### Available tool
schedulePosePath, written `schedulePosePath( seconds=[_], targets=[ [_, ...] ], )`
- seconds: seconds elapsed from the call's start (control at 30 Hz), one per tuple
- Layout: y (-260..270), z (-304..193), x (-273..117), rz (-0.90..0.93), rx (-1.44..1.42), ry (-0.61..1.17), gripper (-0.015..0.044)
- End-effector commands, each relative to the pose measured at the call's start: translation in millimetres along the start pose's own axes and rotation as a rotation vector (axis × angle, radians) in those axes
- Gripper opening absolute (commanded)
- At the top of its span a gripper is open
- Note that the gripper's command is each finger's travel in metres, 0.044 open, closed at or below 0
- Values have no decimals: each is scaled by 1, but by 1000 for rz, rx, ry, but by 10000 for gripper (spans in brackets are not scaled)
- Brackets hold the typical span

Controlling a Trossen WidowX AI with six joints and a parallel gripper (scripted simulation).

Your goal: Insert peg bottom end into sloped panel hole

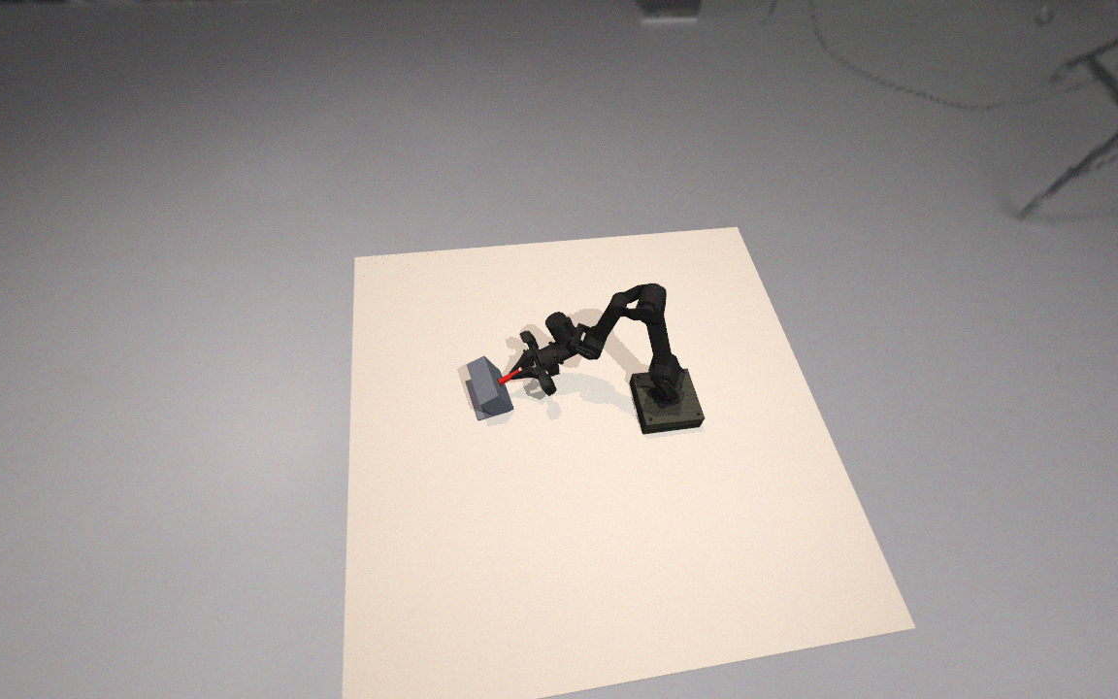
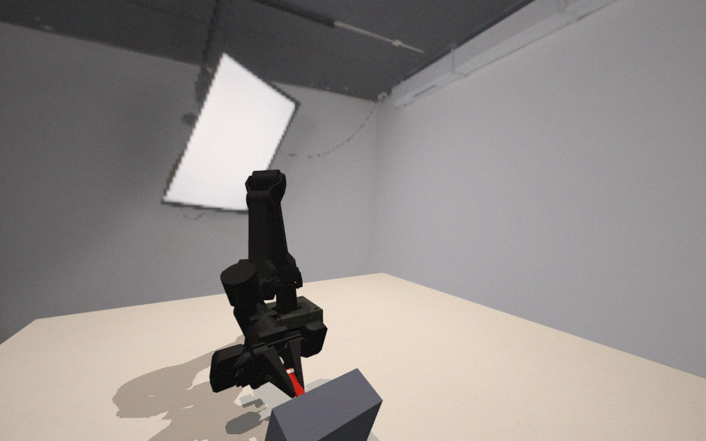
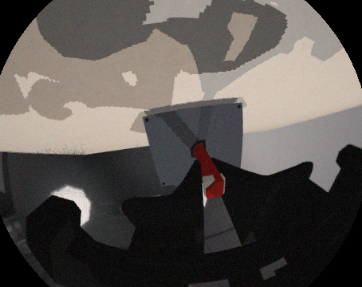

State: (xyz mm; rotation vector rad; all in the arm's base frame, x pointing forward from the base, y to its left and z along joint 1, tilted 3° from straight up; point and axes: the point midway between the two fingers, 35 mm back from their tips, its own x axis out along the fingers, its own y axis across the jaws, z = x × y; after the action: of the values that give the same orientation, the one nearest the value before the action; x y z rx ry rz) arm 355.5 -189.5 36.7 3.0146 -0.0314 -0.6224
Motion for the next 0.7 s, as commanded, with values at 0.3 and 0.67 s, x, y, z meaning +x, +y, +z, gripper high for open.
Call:
schedulePosePath(
  seconds=[0.3, 0.67],
  targets=[
    [1, 2, 8, 4, 5, -4, 0],
    [1, 1, 12, 4, 5, -4, 0]
  ],
)
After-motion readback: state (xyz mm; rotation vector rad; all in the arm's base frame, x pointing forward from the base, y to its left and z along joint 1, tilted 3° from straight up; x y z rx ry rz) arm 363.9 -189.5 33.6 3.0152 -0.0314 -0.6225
